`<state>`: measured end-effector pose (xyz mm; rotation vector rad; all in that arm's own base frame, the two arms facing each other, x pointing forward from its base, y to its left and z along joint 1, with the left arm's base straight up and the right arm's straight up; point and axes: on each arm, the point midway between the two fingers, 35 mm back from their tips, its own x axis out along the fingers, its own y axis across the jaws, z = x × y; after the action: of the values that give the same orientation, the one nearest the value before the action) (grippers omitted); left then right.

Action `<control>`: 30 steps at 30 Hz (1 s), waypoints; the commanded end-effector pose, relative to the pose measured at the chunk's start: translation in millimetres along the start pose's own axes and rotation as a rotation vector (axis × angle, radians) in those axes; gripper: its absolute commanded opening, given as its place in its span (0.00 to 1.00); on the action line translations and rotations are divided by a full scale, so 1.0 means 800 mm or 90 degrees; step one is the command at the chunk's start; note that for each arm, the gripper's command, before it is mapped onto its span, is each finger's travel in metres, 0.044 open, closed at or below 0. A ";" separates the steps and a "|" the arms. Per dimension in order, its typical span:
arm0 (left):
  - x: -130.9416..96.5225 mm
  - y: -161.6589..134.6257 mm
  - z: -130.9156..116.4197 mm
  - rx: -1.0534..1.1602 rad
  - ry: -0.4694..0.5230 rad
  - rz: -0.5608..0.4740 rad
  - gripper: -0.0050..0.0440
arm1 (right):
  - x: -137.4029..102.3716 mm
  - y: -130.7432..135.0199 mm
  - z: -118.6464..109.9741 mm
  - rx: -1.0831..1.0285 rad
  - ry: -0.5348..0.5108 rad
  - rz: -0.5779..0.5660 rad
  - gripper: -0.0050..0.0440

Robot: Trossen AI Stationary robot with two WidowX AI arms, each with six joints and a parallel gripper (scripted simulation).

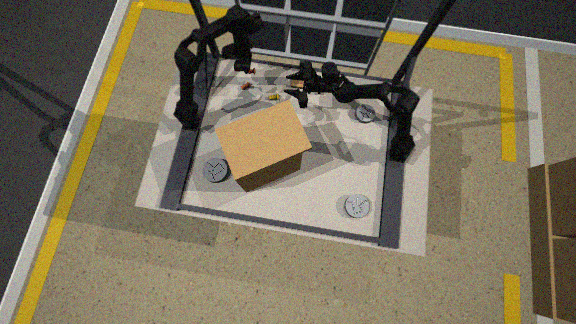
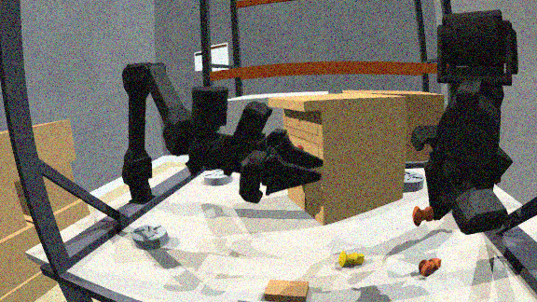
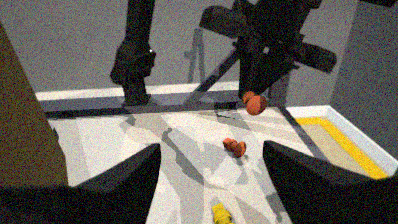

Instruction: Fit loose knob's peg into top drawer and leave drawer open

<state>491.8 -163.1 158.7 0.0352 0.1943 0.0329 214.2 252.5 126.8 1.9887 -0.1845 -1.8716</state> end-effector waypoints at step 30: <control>0.111 -0.114 -0.033 -0.044 -0.134 0.112 0.69 | -0.011 0.000 -0.006 0.002 0.014 -0.013 0.13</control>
<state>570.5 -248.2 89.6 0.0164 0.0241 0.1970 214.2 252.5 126.8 1.9883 -0.1837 -1.8714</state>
